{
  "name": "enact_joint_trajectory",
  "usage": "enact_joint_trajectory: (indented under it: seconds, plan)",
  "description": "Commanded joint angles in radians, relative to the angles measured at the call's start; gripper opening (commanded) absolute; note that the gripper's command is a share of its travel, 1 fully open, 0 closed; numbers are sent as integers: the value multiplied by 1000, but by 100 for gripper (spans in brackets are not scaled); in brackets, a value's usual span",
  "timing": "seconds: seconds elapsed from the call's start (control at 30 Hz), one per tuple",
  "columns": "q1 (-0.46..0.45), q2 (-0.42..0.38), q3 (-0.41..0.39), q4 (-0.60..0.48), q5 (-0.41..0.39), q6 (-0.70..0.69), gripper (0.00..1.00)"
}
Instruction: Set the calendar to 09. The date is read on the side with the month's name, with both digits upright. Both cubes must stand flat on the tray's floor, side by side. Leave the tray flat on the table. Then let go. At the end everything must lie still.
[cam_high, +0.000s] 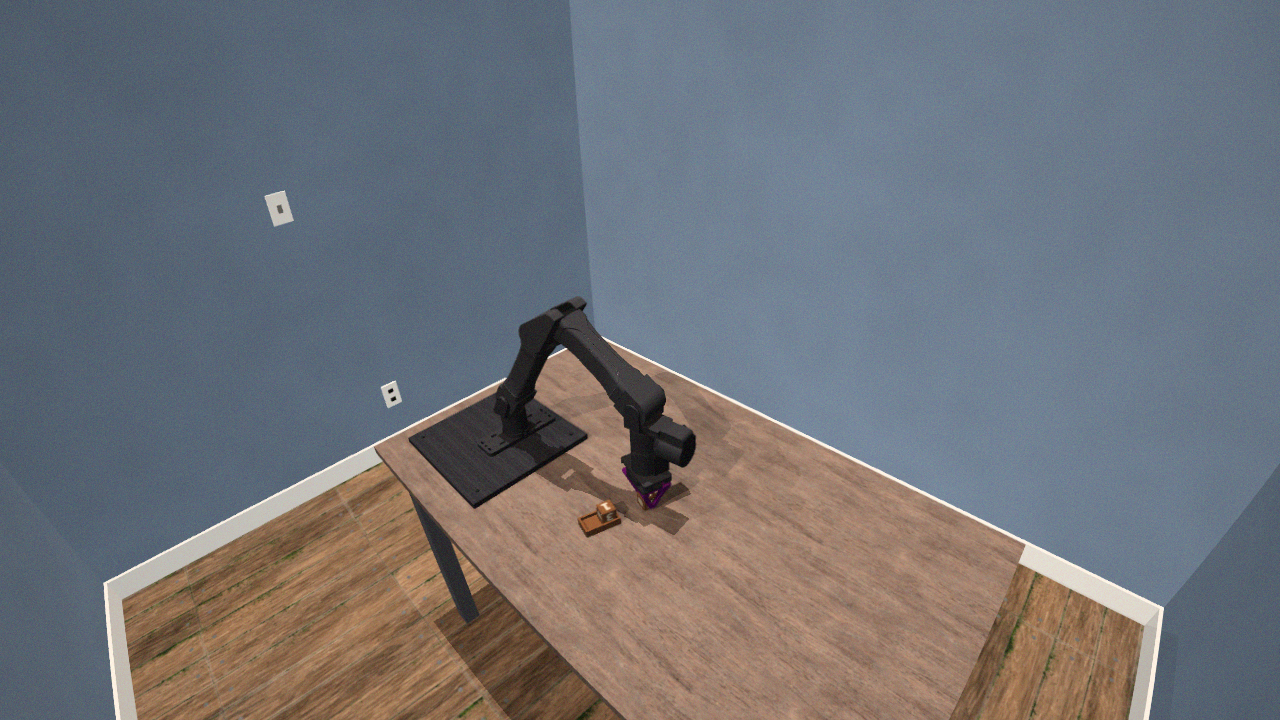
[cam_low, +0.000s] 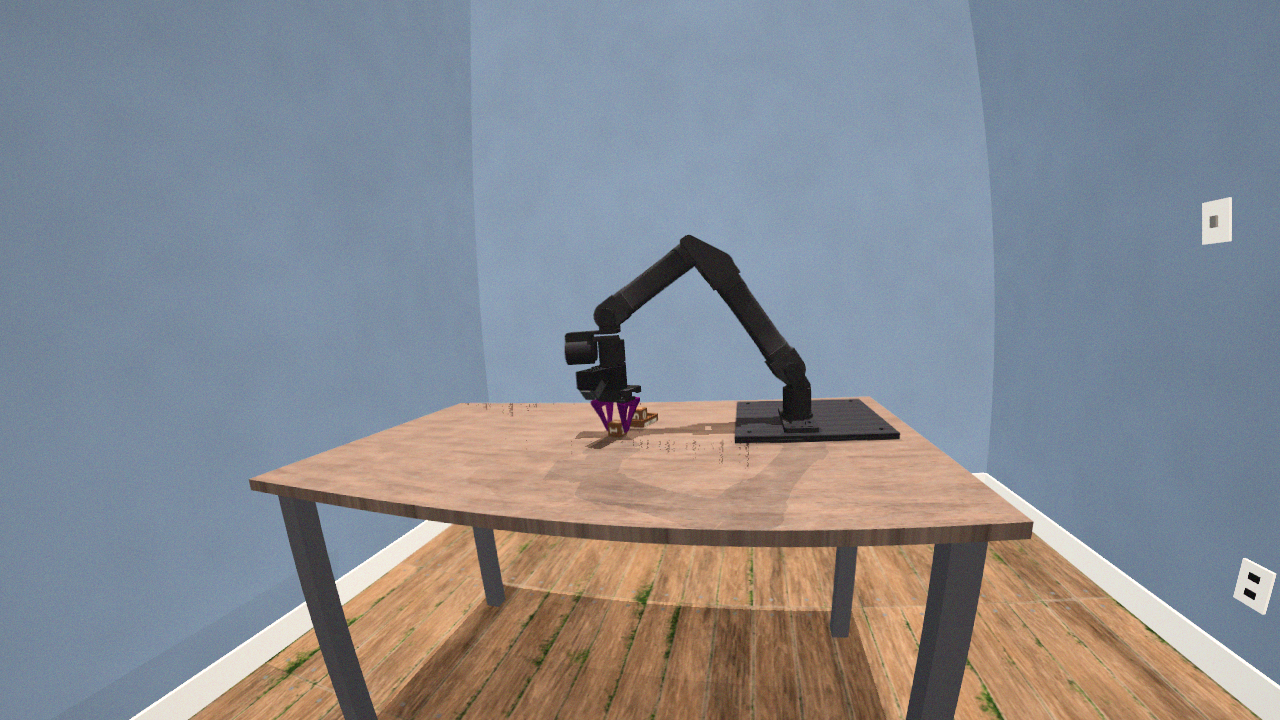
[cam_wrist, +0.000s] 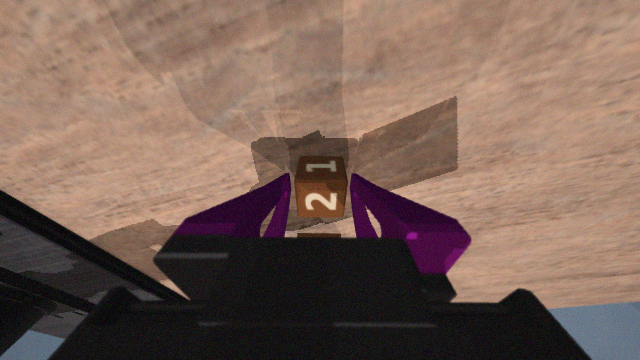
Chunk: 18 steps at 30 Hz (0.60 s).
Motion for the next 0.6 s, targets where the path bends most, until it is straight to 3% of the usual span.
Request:
enact_joint_trajectory:
  seconds: [0.0,0.13,0.17,0.57]
  plan:
    - [-1,-9,4,2,-1,-1,47]
    - [-1,-9,4,2,-1,-1,47]
    - [-1,-9,4,2,-1,-1,27]
    - [-1,-9,4,2,-1,-1,27]
